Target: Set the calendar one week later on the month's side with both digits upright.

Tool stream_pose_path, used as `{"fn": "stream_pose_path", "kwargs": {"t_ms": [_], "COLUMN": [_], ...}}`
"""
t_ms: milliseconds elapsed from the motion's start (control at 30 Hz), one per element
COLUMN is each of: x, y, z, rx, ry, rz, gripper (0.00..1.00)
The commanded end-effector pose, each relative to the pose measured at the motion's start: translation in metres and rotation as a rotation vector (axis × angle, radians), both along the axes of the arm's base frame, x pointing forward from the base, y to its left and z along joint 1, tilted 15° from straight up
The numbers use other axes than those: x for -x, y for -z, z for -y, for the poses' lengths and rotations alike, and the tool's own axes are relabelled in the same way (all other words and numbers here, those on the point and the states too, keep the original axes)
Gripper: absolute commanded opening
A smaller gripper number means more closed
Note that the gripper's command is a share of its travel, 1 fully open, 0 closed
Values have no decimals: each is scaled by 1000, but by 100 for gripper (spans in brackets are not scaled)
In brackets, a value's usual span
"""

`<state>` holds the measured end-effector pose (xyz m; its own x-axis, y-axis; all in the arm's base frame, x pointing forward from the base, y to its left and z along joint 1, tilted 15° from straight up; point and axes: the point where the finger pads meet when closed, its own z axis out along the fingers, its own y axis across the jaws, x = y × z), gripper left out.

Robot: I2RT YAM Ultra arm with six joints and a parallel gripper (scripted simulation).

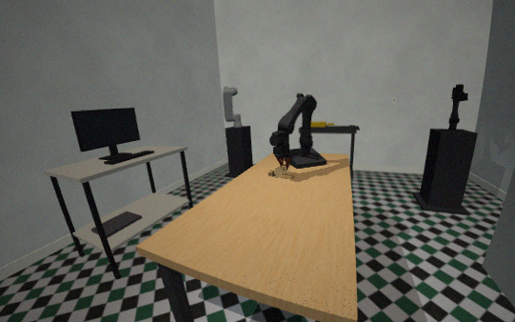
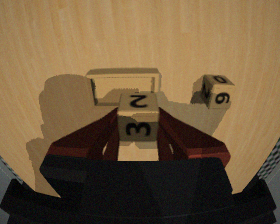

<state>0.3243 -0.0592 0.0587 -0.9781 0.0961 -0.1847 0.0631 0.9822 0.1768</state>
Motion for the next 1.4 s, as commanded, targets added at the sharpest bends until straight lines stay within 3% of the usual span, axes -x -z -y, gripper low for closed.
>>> {"fn": "stream_pose_path", "kwargs": {"t_ms": [0, 1367], "x": [-2, -4], "y": [-3, 7], "z": [1, -1], "rx": [3, 3], "ry": [2, 2], "rz": [11, 11], "gripper": [26, 26]}}
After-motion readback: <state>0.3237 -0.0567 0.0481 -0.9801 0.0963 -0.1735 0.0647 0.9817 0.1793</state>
